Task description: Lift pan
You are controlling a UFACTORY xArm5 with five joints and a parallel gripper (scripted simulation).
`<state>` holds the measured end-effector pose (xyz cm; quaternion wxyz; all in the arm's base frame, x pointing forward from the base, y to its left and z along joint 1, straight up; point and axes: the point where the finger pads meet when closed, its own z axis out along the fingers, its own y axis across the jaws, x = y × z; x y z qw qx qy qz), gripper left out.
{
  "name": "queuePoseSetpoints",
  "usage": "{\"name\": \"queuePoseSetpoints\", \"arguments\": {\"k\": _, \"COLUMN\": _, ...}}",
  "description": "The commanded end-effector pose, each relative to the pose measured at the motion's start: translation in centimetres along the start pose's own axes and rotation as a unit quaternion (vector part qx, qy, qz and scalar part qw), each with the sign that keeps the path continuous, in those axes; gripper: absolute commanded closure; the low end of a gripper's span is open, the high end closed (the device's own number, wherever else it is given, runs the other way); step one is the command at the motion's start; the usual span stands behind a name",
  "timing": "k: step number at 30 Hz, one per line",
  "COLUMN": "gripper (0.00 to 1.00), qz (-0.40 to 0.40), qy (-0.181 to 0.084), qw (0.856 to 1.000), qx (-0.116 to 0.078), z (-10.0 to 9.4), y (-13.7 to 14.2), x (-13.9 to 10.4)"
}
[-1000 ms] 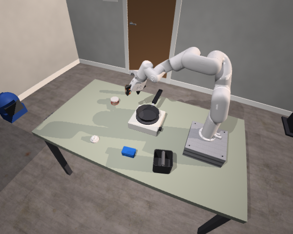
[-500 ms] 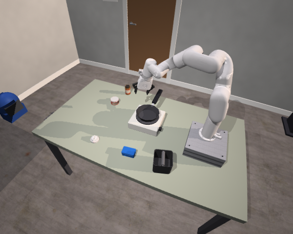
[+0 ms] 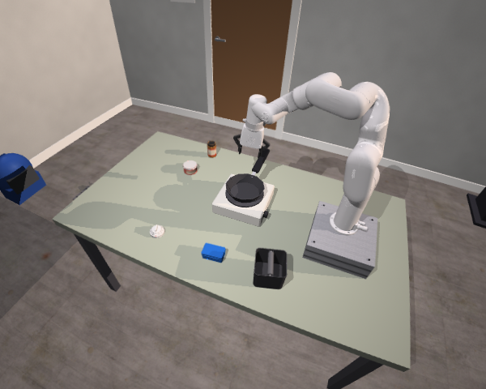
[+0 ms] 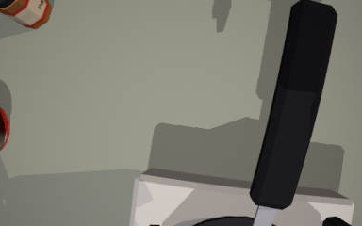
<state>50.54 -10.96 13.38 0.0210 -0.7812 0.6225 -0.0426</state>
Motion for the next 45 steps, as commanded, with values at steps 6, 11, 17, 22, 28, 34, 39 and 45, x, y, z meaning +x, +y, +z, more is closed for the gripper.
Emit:
{"name": "queuePoseSetpoints", "arguments": {"k": 6, "gripper": 0.0, "qz": 0.106, "qy": -0.015, "qw": 0.993, "qx": -0.044, "z": 0.1, "y": 3.7, "x": 1.8}}
{"name": "queuePoseSetpoints", "arguments": {"k": 11, "gripper": 0.0, "qz": 0.106, "qy": -0.015, "qw": 0.993, "qx": -0.044, "z": 0.1, "y": 3.7, "x": 1.8}}
{"name": "queuePoseSetpoints", "arguments": {"k": 17, "gripper": 0.0, "qz": 0.106, "qy": -0.015, "qw": 0.993, "qx": -0.044, "z": 4.6, "y": 4.0, "x": 1.6}}
{"name": "queuePoseSetpoints", "arguments": {"k": 22, "gripper": 0.0, "qz": 0.106, "qy": -0.015, "qw": 0.993, "qx": -0.044, "z": 7.8, "y": 4.2, "x": 1.5}}
{"name": "queuePoseSetpoints", "arguments": {"k": 28, "gripper": 0.0, "qz": 0.106, "qy": -0.015, "qw": 0.993, "qx": -0.044, "z": 10.0, "y": 4.5, "x": 1.4}}
{"name": "queuePoseSetpoints", "arguments": {"k": 34, "gripper": 0.0, "qz": 0.106, "qy": -0.015, "qw": 0.993, "qx": -0.044, "z": 10.0, "y": 4.5, "x": 1.4}}
{"name": "queuePoseSetpoints", "arguments": {"k": 39, "gripper": 0.0, "qz": 0.106, "qy": -0.015, "qw": 0.993, "qx": -0.044, "z": 10.0, "y": 4.5, "x": 1.4}}
{"name": "queuePoseSetpoints", "arguments": {"k": 45, "gripper": 1.0, "qz": 0.106, "qy": -0.015, "qw": 0.993, "qx": -0.044, "z": 10.0, "y": 4.5, "x": 1.4}}
